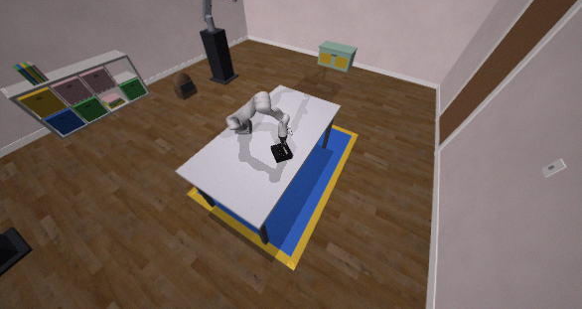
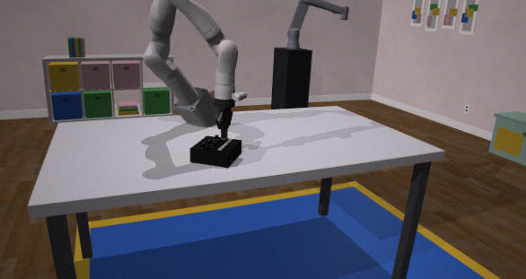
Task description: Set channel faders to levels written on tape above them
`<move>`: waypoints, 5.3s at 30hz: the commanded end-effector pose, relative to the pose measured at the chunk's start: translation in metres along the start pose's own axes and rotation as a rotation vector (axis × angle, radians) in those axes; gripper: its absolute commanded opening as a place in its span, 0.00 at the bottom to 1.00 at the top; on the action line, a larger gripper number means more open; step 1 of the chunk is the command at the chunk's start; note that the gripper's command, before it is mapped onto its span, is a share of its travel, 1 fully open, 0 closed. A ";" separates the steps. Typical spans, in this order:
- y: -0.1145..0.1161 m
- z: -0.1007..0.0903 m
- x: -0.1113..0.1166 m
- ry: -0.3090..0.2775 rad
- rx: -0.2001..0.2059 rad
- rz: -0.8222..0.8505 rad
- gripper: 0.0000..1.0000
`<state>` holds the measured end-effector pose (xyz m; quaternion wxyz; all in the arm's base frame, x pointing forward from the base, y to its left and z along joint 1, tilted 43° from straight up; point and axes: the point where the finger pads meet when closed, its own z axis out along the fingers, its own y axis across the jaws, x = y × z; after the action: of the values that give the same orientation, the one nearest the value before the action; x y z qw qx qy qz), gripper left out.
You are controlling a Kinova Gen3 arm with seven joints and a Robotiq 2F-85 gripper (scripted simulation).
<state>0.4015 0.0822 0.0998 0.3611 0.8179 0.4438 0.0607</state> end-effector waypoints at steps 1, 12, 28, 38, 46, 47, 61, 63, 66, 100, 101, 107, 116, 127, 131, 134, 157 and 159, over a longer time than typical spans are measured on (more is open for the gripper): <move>0.001 0.004 -0.001 -0.002 -0.003 0.004 0.00; 0.001 0.009 -0.001 -0.002 -0.003 0.004 0.00; 0.001 0.010 -0.001 -0.002 -0.003 0.004 0.00; 0.001 0.010 -0.003 -0.002 -0.003 0.004 0.00; 0.001 0.010 -0.006 -0.002 -0.003 0.004 0.00; 0.001 0.010 -0.007 -0.002 -0.003 0.004 0.00; 0.001 0.010 -0.014 -0.002 -0.003 0.004 0.00; 0.001 0.010 -0.015 -0.002 -0.003 0.004 0.00; 0.001 0.010 -0.015 -0.002 -0.003 0.004 0.00; 0.001 0.010 -0.013 -0.002 -0.003 0.004 0.00; 0.001 0.010 -0.013 -0.002 -0.003 0.004 0.00; 0.001 0.010 -0.010 -0.002 -0.003 0.004 0.00; 0.001 0.007 -0.010 -0.002 -0.003 0.004 0.00; 0.001 -0.019 -0.010 -0.002 -0.003 0.004 0.00; 0.001 -0.026 -0.010 -0.002 -0.003 0.004 0.00; 0.001 -0.030 -0.010 -0.002 -0.003 0.004 0.00; 0.001 -0.043 -0.010 -0.002 -0.003 0.004 1.00; 0.001 -0.051 -0.010 -0.002 -0.003 0.004 1.00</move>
<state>0.3776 0.0917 0.1323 0.3658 0.8196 0.4371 0.0582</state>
